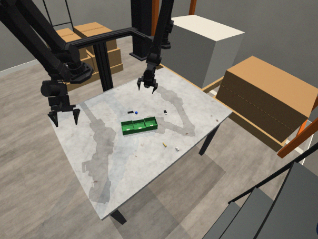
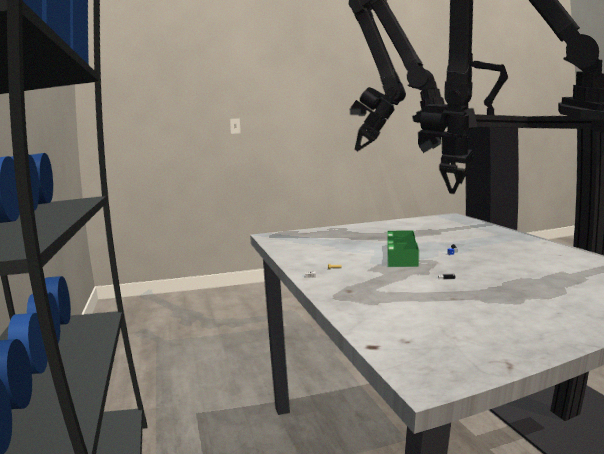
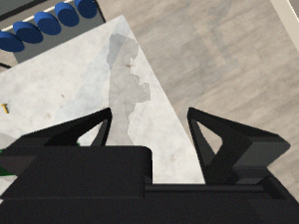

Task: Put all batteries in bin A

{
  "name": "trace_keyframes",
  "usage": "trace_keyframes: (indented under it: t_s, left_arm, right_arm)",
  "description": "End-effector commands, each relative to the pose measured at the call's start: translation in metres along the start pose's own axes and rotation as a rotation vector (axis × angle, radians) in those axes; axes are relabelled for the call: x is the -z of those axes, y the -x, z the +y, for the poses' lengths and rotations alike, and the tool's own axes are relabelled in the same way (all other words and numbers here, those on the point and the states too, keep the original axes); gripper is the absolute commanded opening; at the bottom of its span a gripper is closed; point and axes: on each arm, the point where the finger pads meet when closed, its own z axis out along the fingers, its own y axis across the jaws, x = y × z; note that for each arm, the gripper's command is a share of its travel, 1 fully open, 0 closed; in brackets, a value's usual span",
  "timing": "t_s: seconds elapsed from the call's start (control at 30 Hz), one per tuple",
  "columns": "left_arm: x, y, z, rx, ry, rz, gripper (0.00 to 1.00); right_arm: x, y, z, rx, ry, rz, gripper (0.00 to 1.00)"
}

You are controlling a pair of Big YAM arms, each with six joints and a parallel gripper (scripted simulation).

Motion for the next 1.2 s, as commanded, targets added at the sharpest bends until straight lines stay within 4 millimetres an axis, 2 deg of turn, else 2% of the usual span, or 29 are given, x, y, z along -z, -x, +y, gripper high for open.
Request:
trace_keyframes:
  t_s: [0.0,0.17,0.2,0.67,0.73,0.77,0.83,1.1,1.17]
  left_arm:
    - [0.009,0.015,-0.005,0.154,0.021,-0.010,1.00]
    - [0.010,0.015,-0.005,0.236,0.041,-0.003,1.00]
    - [0.011,0.016,-0.005,0.304,0.055,-0.003,1.00]
    - [0.018,0.017,-0.003,0.678,0.159,-0.001,1.00]
    - [0.018,0.017,-0.003,0.678,0.159,-0.001,1.00]
    - [0.019,0.017,-0.003,0.744,0.175,-0.008,1.00]
    - [0.012,0.008,-0.001,0.797,0.204,0.007,1.00]
    - [0.012,0.005,0.003,0.808,0.201,0.007,1.00]
    - [-0.004,0.016,0.009,0.709,0.210,0.035,1.00]
  right_arm:
    - [0.005,0.003,-0.003,0.004,-0.006,-0.011,1.00]
    - [0.005,0.003,-0.003,0.004,-0.006,-0.011,1.00]
    - [0.005,0.003,-0.003,0.004,-0.006,-0.011,1.00]
    - [0.005,0.003,-0.003,0.004,-0.006,-0.011,1.00]
    - [0.005,0.003,-0.003,0.004,-0.006,-0.011,1.00]
    - [0.005,0.003,-0.003,0.004,-0.006,-0.011,1.00]
    - [0.005,0.003,-0.003,0.004,-0.006,-0.011,1.00]
    - [0.005,0.003,-0.003,0.004,-0.006,-0.011,1.00]
    - [0.005,0.003,-0.003,0.004,-0.006,-0.011,1.00]
